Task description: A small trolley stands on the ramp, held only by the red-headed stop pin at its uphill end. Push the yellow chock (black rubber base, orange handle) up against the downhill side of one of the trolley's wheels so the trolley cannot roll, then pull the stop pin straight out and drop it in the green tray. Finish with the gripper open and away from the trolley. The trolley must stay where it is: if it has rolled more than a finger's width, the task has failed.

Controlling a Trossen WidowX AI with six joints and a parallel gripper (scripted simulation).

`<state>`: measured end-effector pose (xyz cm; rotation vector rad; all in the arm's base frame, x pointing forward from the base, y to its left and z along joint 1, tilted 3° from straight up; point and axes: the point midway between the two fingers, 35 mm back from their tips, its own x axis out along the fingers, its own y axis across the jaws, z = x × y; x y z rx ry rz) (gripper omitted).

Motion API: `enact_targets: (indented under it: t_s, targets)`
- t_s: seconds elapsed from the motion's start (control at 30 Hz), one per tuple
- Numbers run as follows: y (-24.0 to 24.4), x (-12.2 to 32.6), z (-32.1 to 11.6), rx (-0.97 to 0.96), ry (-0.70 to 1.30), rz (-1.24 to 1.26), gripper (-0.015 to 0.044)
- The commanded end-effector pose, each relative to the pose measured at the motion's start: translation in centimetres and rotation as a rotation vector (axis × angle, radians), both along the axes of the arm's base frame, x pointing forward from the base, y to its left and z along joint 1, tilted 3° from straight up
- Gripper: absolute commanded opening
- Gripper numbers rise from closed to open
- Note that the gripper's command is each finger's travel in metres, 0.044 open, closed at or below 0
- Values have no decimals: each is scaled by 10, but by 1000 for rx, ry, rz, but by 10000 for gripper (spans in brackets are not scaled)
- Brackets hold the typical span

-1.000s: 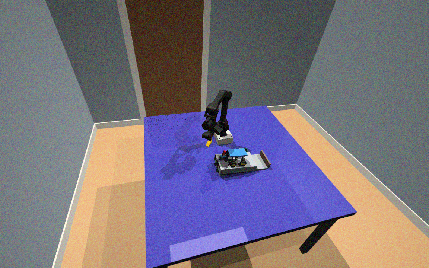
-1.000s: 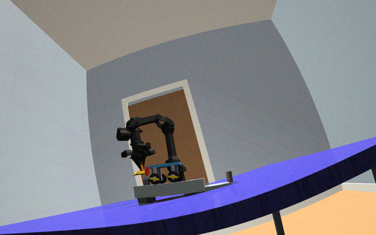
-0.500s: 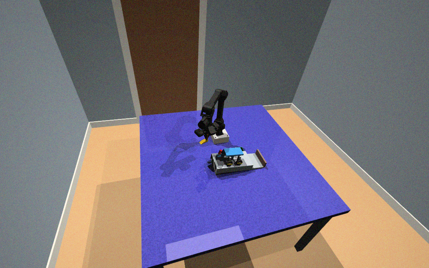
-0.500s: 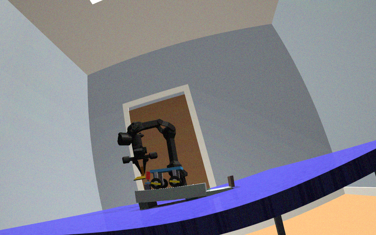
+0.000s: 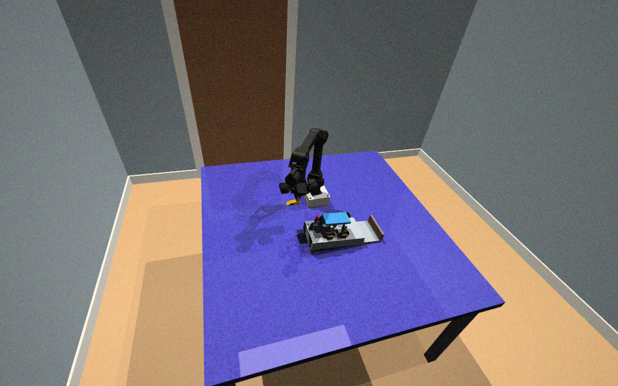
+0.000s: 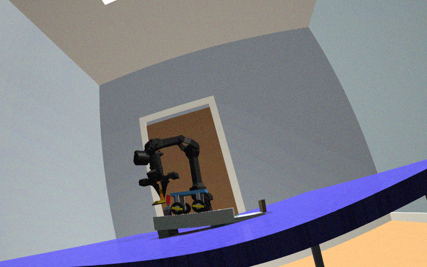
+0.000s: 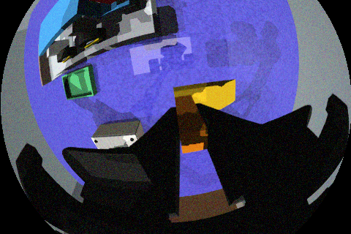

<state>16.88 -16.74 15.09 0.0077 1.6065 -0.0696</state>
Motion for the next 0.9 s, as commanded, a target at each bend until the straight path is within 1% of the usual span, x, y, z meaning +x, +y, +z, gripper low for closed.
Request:
enact_targets:
  t_s: [0.0, 0.87]
  targets:
    - [3, 1, 0, 3, -2, -13, 0]
    - [96, 29, -12, 13, -5, -13, 0]
